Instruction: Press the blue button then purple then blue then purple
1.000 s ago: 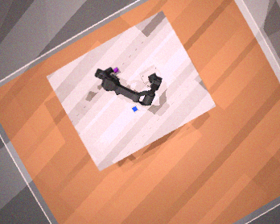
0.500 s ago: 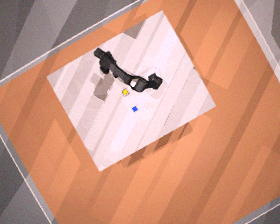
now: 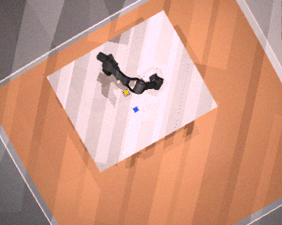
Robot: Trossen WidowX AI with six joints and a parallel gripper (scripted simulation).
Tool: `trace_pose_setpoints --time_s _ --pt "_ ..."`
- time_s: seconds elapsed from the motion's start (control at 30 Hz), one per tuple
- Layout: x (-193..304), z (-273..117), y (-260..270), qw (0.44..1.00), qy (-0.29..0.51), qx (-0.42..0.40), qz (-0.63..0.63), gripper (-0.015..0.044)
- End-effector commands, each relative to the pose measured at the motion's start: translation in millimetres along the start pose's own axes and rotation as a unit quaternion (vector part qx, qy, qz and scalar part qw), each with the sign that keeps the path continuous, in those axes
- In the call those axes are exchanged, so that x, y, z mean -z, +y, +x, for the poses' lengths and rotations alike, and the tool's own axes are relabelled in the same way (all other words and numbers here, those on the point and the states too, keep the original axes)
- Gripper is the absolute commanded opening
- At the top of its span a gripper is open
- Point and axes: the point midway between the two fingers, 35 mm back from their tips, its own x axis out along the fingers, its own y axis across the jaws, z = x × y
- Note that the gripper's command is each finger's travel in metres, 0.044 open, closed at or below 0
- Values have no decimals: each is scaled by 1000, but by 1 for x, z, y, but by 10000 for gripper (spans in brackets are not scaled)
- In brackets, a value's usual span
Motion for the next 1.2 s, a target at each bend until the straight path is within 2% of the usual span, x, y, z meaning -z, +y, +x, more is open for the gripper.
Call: trace_pose_setpoints --time_s 0.0,0.5,1.17 --pt "1 10 2 1000 2 -5 4 20" --pt "2 33 3 1000 2 -5 3 20" --pt "2 33 3 1000 2 -5 3 20"
